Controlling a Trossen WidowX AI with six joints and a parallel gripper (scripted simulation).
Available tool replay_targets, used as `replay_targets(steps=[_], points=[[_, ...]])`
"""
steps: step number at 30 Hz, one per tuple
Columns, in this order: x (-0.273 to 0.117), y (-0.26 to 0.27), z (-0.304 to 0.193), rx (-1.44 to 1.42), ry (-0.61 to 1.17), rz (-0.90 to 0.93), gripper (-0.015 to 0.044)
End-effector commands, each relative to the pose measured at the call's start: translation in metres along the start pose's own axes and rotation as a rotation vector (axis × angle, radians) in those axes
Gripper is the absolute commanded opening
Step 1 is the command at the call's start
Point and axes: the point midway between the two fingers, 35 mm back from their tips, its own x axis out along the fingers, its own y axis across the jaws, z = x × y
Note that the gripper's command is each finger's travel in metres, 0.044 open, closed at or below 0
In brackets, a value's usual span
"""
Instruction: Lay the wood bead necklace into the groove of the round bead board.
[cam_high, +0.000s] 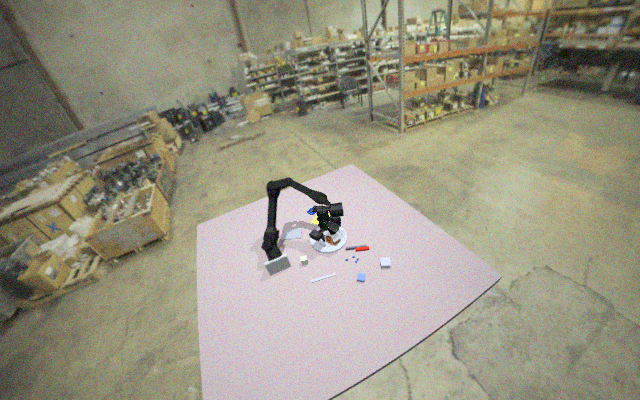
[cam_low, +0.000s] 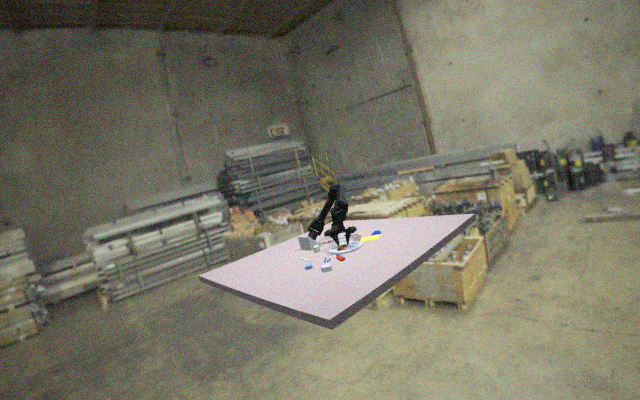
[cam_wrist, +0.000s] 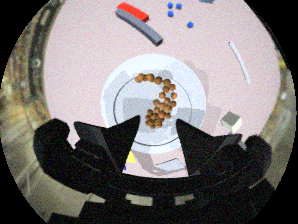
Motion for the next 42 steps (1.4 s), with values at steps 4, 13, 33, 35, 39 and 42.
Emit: replay_targets(steps=[4, 13, 33, 35, 39, 42], points=[[-0.0002, 0.0001, -0.0002, -0.001, 0.000, -0.001, 0.0048], [-0.0002, 0.0001, -0.0002, -0.001, 0.000, -0.001, 0.0000], [-0.0002, 0.0001, -0.0002, -0.001, 0.000, -0.001, 0.0000], [-0.0002, 0.0001, -0.0002, -0.001, 0.000, -0.001, 0.0000], [-0.0002, 0.0001, -0.0002, -0.001, 0.000, -0.001, 0.0000], [-0.0002, 0.0001, -0.0002, -0.001, 0.000, -0.001, 0.0000]])
